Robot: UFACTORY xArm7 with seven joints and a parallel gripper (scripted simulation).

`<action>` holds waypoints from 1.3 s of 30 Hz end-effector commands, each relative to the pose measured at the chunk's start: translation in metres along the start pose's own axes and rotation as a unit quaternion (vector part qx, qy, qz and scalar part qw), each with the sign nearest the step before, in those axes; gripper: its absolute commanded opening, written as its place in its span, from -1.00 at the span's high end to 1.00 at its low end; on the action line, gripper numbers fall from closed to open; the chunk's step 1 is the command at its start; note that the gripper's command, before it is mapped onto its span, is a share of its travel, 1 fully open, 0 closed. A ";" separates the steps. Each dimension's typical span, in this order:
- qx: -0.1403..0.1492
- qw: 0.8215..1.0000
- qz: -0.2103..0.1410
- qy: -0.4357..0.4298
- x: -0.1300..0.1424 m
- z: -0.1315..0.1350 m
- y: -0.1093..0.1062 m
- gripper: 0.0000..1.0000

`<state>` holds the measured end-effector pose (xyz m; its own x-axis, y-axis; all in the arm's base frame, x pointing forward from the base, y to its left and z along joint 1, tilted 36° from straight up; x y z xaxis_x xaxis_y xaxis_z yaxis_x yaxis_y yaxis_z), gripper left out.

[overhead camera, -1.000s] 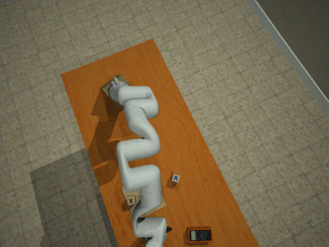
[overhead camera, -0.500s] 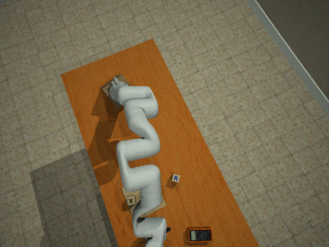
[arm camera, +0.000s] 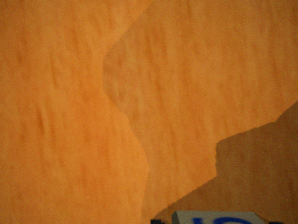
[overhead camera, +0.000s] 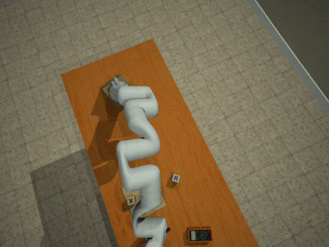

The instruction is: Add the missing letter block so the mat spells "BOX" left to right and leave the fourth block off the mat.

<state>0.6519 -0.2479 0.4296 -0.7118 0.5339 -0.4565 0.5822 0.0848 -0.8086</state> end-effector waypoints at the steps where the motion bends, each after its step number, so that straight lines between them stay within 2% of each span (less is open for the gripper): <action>1: 0.000 1.000 0.002 0.000 -0.001 0.000 -0.002 0.17; 34: 0.000 1.000 0.002 0.000 -0.001 0.000 -0.002 0.17; 39: 0.000 1.000 0.002 0.000 -0.001 0.000 -0.012 0.17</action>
<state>0.6510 -0.2476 0.4302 -0.7129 0.5338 -0.4547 0.5809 0.0863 -0.8094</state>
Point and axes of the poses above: the point where the finger pads meet when closed, its own y axis out along the fingers, its own z axis across the jaws, x = y × z, the point moved 6 cm from there along -y, back along the fingers, and after that the axes turned 12 degrees about y, right-handed, at the moved point
